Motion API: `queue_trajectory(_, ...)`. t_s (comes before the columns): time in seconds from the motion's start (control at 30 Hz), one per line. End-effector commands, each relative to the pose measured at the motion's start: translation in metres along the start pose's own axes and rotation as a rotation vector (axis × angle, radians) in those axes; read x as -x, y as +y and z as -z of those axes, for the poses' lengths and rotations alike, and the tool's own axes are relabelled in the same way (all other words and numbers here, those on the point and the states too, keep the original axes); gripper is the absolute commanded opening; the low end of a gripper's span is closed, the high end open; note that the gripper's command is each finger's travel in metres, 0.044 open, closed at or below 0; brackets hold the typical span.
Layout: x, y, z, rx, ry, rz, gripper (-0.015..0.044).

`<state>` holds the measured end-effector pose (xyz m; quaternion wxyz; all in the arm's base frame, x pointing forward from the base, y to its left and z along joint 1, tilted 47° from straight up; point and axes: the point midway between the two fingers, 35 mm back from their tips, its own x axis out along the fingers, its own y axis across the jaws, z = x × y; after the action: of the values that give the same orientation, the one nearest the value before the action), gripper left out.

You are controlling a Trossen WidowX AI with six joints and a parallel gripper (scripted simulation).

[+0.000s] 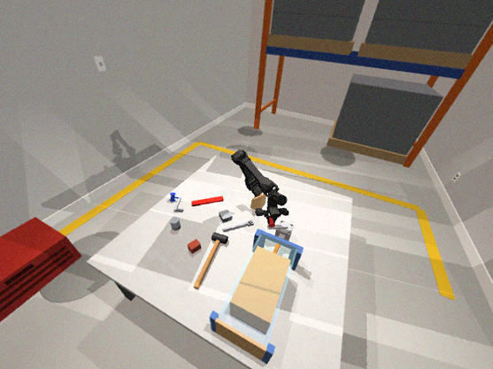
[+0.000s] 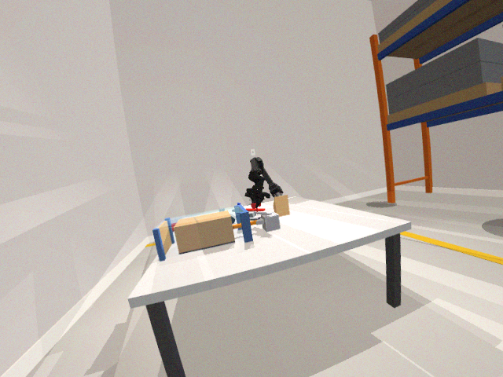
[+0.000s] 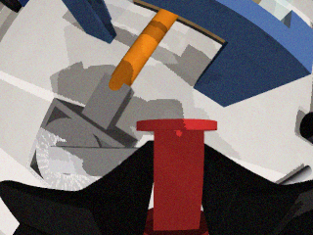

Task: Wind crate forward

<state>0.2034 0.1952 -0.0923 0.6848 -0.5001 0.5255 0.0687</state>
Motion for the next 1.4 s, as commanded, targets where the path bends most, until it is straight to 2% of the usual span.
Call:
queue_trajectory(0.0, -0.007, 0.001, -0.011, -0.017, -0.004, -0.004, 0.0000)
queue_trajectory(1.37, -0.028, 0.029, -0.060, -0.019, -0.007, -0.005, 0.0000)
